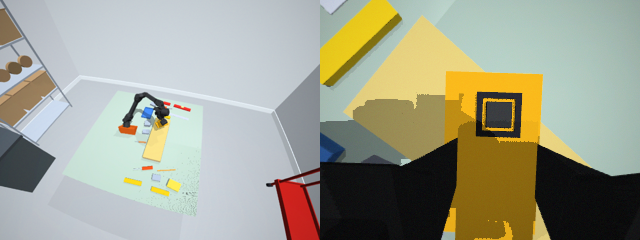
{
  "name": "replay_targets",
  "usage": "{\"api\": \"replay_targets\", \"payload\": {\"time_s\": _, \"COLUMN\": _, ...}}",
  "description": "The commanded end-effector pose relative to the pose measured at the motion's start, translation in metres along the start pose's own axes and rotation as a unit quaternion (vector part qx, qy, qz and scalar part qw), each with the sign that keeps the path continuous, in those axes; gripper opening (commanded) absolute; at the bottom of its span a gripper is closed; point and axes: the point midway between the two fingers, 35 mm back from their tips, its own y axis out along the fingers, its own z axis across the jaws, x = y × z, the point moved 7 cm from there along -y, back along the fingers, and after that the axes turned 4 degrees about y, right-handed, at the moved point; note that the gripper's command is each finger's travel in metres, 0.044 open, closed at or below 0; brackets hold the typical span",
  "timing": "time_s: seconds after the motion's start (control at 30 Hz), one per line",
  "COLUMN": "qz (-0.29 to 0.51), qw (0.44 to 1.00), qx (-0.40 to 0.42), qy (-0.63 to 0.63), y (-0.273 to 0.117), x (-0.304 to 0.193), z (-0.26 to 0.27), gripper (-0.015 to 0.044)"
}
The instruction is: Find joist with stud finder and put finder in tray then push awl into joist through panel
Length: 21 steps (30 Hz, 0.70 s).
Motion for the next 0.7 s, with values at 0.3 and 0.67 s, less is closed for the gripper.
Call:
{"api": "replay_targets", "payload": {"time_s": 0.3, "qz": -0.008, "qw": 0.994, "qx": 0.028, "qy": -0.105, "y": 0.005, "x": 0.014, "z": 0.084, "gripper": 0.0000}}
{"api": "replay_targets", "payload": {"time_s": 0.67, "qz": -0.016, "qw": 0.979, "qx": 0.059, "qy": -0.193, "y": 0.008, "x": 0.010, "z": 0.155, "gripper": 0.0000}}
